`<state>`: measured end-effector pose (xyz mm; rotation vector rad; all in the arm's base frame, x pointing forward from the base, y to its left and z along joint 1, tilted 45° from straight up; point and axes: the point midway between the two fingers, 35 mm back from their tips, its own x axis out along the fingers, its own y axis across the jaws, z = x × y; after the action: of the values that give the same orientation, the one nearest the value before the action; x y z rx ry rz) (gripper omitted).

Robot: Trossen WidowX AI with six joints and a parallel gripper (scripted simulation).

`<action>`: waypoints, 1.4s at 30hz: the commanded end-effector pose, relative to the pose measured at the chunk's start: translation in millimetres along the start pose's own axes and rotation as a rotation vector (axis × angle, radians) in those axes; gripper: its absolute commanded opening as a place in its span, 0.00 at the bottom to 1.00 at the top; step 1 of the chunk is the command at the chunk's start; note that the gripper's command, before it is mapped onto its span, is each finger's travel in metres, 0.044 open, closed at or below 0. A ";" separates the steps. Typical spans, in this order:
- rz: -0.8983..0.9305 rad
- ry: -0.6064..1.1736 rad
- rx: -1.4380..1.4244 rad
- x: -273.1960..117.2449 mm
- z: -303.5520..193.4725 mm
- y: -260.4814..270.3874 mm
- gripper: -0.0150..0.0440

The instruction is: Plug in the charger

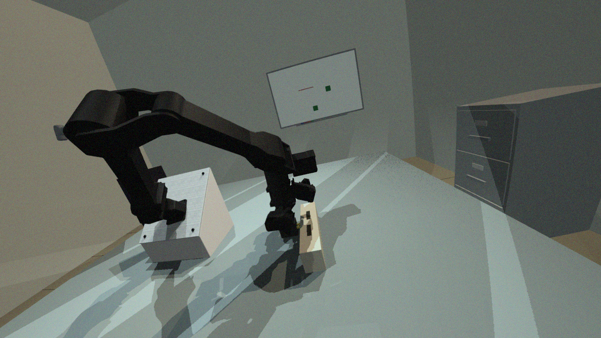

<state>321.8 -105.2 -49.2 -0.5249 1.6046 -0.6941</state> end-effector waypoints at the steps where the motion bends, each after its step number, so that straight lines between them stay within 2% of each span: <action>1: -0.005 0.001 0.000 0.1 0.1 -0.7 0.25; 42: -0.005 0.001 0.001 -1.1 12.8 -0.9 0.25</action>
<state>331.2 -106.5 -49.3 -0.5286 1.6117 -0.6968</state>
